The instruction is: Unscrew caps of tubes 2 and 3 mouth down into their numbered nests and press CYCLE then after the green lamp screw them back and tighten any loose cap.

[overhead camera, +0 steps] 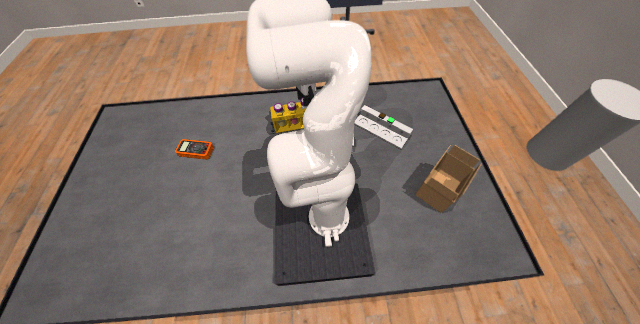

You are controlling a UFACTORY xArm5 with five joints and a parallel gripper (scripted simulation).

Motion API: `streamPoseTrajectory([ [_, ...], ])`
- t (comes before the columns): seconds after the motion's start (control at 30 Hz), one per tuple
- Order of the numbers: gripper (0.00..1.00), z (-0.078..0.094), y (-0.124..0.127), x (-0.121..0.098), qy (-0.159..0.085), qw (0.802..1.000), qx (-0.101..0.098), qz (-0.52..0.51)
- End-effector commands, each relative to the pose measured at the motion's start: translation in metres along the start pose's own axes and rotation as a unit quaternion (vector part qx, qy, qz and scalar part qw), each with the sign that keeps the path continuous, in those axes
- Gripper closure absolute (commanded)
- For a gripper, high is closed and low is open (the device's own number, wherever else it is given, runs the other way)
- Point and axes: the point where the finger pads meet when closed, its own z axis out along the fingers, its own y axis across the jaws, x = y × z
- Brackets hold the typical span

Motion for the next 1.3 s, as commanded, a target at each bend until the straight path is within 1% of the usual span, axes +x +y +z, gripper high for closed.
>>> streamPoseTrajectory([
  [0.0, 1.00, -0.001, 0.002, -0.001, 0.001, 1.000, -0.004, 0.000],
  [1.27, 1.00, 0.009, 0.002, 0.000, 0.001, 1.000, -0.004, 0.000],
])
